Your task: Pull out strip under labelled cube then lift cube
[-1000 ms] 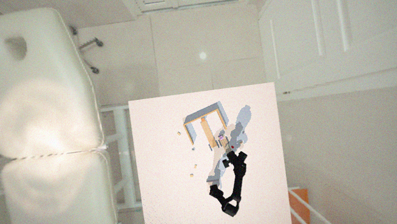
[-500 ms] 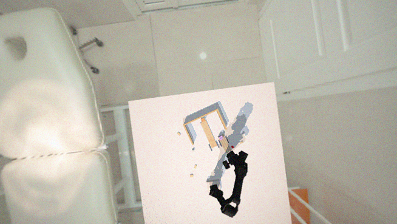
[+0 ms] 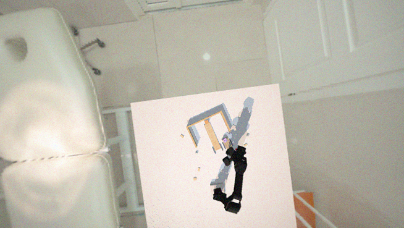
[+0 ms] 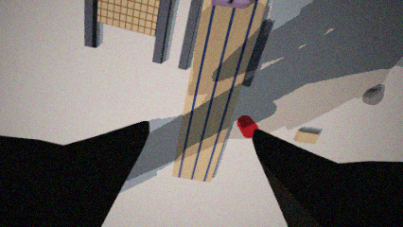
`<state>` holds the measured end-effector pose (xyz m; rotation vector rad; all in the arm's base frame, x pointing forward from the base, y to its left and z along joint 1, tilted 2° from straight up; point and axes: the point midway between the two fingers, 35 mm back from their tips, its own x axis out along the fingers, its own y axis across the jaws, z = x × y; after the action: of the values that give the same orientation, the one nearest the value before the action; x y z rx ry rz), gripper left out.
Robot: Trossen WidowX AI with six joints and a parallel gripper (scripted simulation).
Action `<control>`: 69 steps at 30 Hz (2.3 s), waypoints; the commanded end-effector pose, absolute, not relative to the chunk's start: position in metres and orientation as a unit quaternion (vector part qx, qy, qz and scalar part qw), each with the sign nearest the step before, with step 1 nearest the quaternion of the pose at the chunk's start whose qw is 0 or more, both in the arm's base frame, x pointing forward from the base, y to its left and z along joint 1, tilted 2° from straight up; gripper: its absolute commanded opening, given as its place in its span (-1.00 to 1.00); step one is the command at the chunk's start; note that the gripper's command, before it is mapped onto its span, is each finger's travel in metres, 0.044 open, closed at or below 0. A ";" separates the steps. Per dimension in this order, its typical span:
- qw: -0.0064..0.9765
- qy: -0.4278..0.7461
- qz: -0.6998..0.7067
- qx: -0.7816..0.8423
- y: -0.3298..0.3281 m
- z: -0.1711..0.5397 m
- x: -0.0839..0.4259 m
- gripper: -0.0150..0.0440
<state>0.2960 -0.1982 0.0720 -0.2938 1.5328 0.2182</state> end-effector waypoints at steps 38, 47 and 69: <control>0.708 0.687 0.096 -0.133 -0.174 0.077 0.412 0.36; 0.708 0.687 0.096 -0.133 -0.175 0.062 0.413 0.36; 0.710 0.685 0.097 -0.132 -0.175 0.039 0.413 0.18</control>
<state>0.4133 -0.1749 0.0390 -0.2936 1.5211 0.2154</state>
